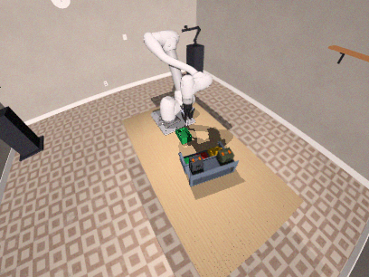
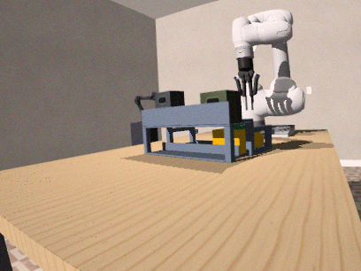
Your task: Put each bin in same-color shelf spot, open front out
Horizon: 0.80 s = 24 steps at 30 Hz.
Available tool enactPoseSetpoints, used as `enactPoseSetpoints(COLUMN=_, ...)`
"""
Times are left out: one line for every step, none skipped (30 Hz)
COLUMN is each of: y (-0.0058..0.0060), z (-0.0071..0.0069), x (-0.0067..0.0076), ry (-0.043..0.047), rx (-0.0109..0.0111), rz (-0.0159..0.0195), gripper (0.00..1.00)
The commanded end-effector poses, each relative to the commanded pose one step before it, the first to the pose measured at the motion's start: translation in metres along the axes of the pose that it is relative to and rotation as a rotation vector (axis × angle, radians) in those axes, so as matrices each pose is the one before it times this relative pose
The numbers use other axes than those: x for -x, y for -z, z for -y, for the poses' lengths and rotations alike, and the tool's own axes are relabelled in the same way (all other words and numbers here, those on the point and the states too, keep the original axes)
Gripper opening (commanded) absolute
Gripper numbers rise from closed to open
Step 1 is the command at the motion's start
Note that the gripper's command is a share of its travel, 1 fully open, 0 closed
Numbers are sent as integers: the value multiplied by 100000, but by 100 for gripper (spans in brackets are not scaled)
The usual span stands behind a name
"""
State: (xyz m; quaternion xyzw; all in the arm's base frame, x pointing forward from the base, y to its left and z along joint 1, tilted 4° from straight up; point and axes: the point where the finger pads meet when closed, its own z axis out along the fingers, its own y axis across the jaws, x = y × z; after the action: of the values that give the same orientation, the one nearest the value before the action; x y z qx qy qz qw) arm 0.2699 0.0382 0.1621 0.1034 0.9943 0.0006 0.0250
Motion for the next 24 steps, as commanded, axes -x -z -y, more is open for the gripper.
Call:
enactPoseSetpoints(y=-910, z=191, x=95, ry=-530, rx=-373, rz=288, gripper=24)
enactPoseSetpoints(y=-188, z=-2, x=0, ry=2, rx=1, rz=0, gripper=24)
enactPoseSetpoints(y=-193, z=-2, x=0, ry=2, rx=1, rz=0, gripper=24)
enactPoseSetpoints(y=-198, z=-2, x=-1, ry=2, rx=1, rz=0, gripper=24)
enactPoseSetpoints(y=-201, z=-2, x=0, ry=2, rx=1, rz=0, gripper=24)
enactPoseSetpoints(y=0, z=0, x=0, ry=0, rx=0, rz=0, gripper=24)
enactPoseSetpoints(y=0, z=0, x=0, ry=0, rx=0, rz=0, gripper=24)
enactPoseSetpoints(y=-205, z=-2, x=-1, ry=2, rx=1, rz=0, gripper=24)
enactPoseSetpoints(y=-206, z=-2, x=0, ry=2, rx=1, rz=0, gripper=24)
enactPoseSetpoints(y=-207, z=-2, x=-1, ry=2, rx=1, rz=0, gripper=24)
enactPoseSetpoints(y=-207, z=-2, x=0, ry=2, rx=1, rz=0, gripper=24)
enactPoseSetpoints(y=-206, z=-2, x=0, ry=2, rx=1, rz=0, gripper=24)
enactPoseSetpoints(y=-205, z=-2, x=-1, ry=2, rx=1, rz=0, gripper=24)
enactPoseSetpoints(y=-202, z=-2, x=0, ry=2, rx=1, rz=0, gripper=24)
enactPoseSetpoints(y=-199, z=-2, x=-1, ry=2, rx=1, rz=0, gripper=24)
enactPoseSetpoints(y=-194, z=-2, x=0, ry=2, rx=1, rz=0, gripper=24)
enactPoseSetpoints(y=-189, z=-2, x=-1, ry=2, rx=1, rz=0, gripper=24)
enactPoseSetpoints(y=-183, z=-2, x=-1, ry=2, rx=1, rz=0, gripper=24)
enactPoseSetpoints(y=-176, z=-2, x=0, ry=2, rx=1, rz=0, gripper=24)
enactPoseSetpoints(y=-169, z=-2, x=-1, ry=2, rx=1, rz=0, gripper=24)
enactPoseSetpoints(y=-161, z=-2, x=0, ry=2, rx=1, rz=0, gripper=24)
enactPoseSetpoints(y=-153, z=-2, x=0, ry=2, rx=1, rz=0, gripper=24)
enactPoseSetpoints(y=0, z=0, x=0, ry=0, rx=0, rz=0, gripper=24)
enactPoseSetpoints(y=0, z=0, x=0, ry=0, rx=0, rz=0, gripper=24)
